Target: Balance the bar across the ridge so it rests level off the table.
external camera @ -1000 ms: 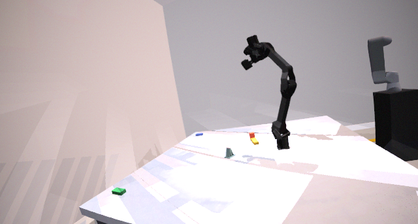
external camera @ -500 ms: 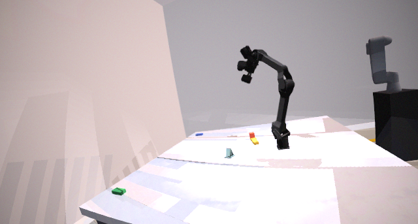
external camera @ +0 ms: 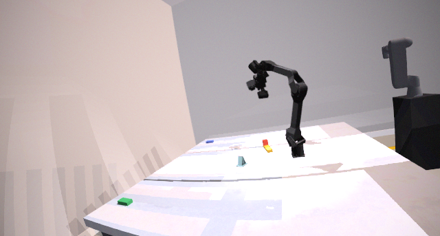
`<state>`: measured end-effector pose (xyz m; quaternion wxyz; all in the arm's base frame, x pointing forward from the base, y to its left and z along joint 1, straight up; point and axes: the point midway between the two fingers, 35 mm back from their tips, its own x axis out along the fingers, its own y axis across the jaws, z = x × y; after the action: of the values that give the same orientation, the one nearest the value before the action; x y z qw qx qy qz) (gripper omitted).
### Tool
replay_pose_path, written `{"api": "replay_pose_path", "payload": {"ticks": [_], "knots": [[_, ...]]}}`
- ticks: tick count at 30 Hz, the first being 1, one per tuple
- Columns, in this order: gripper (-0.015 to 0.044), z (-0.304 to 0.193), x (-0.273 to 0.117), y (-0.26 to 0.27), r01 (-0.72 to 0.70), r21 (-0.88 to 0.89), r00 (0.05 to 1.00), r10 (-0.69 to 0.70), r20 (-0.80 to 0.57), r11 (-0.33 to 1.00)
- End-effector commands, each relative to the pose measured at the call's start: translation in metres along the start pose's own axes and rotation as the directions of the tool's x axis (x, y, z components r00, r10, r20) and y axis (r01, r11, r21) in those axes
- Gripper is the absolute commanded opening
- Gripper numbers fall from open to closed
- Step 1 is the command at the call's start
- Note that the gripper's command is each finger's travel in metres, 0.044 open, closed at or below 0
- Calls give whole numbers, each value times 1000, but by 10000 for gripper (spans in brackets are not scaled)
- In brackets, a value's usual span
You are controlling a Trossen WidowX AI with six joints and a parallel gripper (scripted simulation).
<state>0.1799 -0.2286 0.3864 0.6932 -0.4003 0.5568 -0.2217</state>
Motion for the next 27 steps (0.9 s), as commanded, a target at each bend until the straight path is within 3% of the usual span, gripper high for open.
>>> {"api": "replay_pose_path", "payload": {"ticks": [1, 12, 27], "knots": [[315, 5, 16, 16, -72, -123, 997, 72, 1, 990], [315, 14, 49, 67, -235, -489, 963, 271, 4, 840], [315, 18, 78, 143, -292, -847, 847, 531, -13, 445]]}}
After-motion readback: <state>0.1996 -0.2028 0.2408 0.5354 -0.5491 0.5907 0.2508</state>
